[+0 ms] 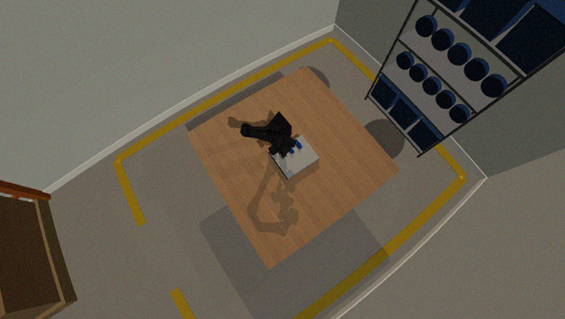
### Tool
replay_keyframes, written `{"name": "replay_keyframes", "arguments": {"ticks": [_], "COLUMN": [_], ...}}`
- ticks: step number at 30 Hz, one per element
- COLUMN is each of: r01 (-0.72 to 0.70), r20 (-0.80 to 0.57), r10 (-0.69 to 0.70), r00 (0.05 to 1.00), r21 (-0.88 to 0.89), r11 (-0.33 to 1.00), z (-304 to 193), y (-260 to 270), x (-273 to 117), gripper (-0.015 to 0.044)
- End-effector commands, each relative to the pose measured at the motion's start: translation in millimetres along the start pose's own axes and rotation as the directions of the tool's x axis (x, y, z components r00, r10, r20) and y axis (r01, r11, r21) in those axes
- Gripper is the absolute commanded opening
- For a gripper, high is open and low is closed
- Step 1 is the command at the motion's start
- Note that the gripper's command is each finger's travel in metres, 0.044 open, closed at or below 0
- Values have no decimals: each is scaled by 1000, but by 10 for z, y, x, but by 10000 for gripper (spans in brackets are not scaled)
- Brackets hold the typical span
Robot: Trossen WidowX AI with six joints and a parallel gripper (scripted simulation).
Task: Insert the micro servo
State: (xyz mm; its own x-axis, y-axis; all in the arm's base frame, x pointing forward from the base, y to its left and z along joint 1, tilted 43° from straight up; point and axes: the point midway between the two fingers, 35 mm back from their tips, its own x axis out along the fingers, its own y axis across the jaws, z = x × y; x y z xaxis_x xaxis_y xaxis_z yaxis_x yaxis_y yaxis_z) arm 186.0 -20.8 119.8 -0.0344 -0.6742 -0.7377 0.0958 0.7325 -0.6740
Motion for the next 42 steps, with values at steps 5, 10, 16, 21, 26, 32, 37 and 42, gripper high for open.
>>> {"name": "replay_keyframes", "arguments": {"ticks": [5, 10, 16, 21, 26, 32, 37, 42], "r01": [5, 5, 5, 5, 5, 5, 5, 6], "r20": [1, 1, 1, 1, 1, 1, 1, 1], "r10": [-5, -5, -5, -5, -5, -5, -5, -6], "r00": [1000, 1000, 1000, 1000, 1000, 1000, 1000, 1000], "r21": [-3, -3, -3, -3, -3, -3, -3, -3], "r11": [1000, 1000, 1000, 1000, 1000, 1000, 1000, 1000], "z": [-5, -5, -5, -5, -5, -5, -5, -5], "y": [-5, -5, -5, -6, -6, -7, -8, -8], "x": [88, 88, 95, 139, 178, 225, 265, 305], "gripper": [0, 0, 0, 0, 0, 0, 0, 0]}}
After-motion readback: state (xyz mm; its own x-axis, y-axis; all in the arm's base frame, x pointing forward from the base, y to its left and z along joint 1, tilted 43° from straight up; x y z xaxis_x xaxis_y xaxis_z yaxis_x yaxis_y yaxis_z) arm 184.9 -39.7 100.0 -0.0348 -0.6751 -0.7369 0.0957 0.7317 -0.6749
